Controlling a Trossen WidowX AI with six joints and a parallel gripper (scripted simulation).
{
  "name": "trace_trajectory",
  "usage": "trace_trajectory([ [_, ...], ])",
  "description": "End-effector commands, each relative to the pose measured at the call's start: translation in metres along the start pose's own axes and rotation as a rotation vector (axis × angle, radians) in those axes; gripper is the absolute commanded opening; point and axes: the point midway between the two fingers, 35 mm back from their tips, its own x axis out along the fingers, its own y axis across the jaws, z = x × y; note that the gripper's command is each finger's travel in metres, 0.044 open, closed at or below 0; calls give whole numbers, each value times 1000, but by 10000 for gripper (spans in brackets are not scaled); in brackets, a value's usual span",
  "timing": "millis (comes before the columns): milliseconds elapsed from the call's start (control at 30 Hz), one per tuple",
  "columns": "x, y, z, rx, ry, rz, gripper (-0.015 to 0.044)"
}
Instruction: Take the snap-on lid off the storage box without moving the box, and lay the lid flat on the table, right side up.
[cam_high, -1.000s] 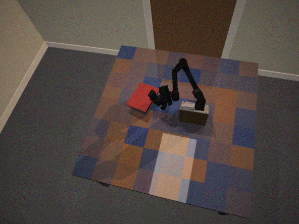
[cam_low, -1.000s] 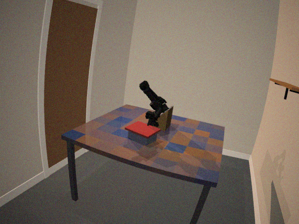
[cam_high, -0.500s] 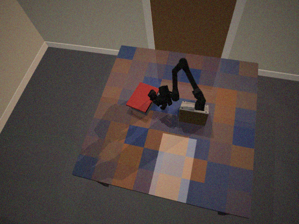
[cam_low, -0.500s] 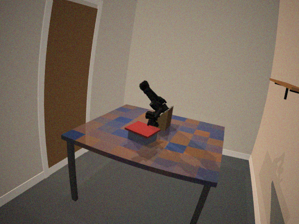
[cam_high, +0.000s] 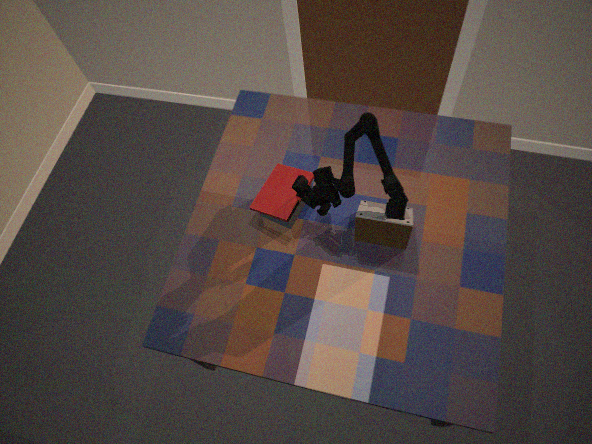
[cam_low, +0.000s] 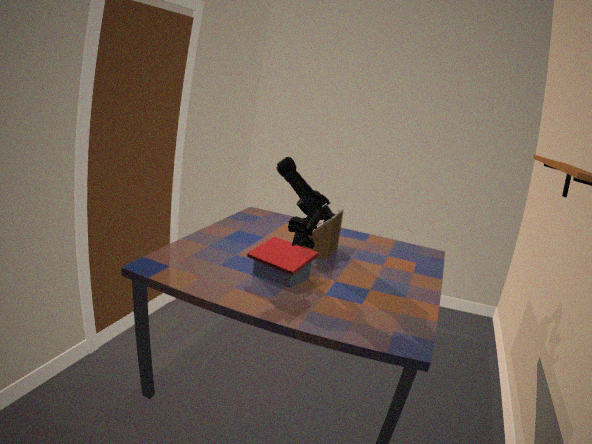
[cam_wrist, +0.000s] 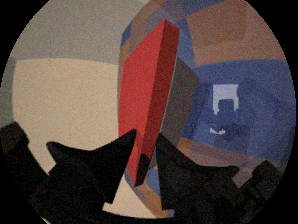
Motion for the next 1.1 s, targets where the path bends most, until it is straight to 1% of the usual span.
trace_trajectory([
  [0,-4,8,0,5,0,6,0],
  [1067,-18,52,0,8,1,7,0],
])
